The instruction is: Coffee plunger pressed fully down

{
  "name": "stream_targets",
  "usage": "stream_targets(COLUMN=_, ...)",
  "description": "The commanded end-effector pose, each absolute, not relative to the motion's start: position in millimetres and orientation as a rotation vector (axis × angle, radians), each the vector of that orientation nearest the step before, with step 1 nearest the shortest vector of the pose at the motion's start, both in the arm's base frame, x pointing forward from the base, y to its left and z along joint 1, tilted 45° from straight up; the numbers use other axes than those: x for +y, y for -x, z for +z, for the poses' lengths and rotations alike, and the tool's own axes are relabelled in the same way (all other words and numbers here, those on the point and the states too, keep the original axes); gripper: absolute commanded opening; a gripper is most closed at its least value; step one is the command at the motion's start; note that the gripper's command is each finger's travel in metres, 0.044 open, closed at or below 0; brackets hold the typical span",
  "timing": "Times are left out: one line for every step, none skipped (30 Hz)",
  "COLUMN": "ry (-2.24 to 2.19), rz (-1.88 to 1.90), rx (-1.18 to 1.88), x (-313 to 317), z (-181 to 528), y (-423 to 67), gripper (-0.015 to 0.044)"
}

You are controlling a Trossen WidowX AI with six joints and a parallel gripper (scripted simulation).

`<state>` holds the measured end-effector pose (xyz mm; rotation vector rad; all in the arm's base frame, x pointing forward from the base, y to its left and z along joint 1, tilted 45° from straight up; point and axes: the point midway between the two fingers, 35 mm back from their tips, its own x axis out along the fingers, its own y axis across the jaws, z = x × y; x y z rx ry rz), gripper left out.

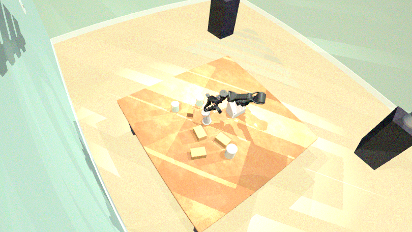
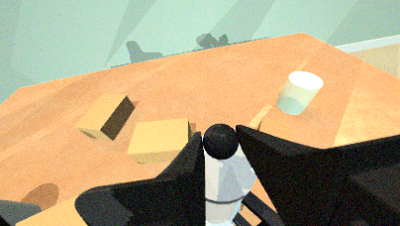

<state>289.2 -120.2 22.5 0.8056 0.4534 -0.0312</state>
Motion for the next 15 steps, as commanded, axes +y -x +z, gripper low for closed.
stream_targets(ry=-0.806, rz=-0.031, rx=0.455, x=-120.0, z=22.4, y=-289.0, gripper=0.0112)
stream_targets(ry=-0.806, rz=-0.031, rx=0.455, x=-120.0, z=22.4, y=-289.0, gripper=0.0112)
stream_targets(ry=-0.806, rz=-0.031, rx=0.455, x=-120.0, z=22.4, y=-289.0, gripper=0.0138)
stream_targets(ry=-0.806, rz=-0.031, rx=0.455, x=-120.0, z=22.4, y=-289.0, gripper=0.0164)
stream_targets(ry=-0.806, rz=-0.031, rx=0.455, x=-120.0, z=22.4, y=-289.0, gripper=0.019)
stream_targets(ry=-0.806, rz=-0.031, rx=0.455, x=-120.0, z=22.4, y=-289.0, gripper=0.0217)
stream_targets(ry=-0.806, rz=-0.031, rx=0.455, x=-120.0, z=22.4, y=-289.0, gripper=0.0243)
stream_targets(ry=-0.806, rz=-0.031, rx=0.455, x=-120.0, z=22.4, y=-289.0, gripper=0.0269)
stream_targets(ry=-0.806, rz=-0.031, rx=0.455, x=-120.0, z=22.4, y=-289.0, gripper=0.0295)
stream_targets(ry=-0.806, rz=-0.031, rx=0.455, x=-120.0, z=22.4, y=-289.0, gripper=0.0322)
stream_targets(ry=-0.806, rz=-0.031, rx=0.455, x=-120.0, z=22.4, y=-289.0, gripper=0.0348)
stream_targets(ry=-0.806, rz=-0.031, rx=0.455, x=-120.0, z=22.4, y=-289.0, gripper=0.0374)
stream_targets(ry=-0.806, rz=-0.031, rx=0.455, x=-120.0, z=22.4, y=-289.0, gripper=0.04)
stream_targets(ry=-0.806, rz=-0.031, rx=0.455, x=-120.0, z=22.4, y=-289.0, gripper=0.0427)
stream_targets(ry=-0.806, rz=-0.031, rx=0.455, x=-120.0, z=22.4, y=-289.0, gripper=0.044)
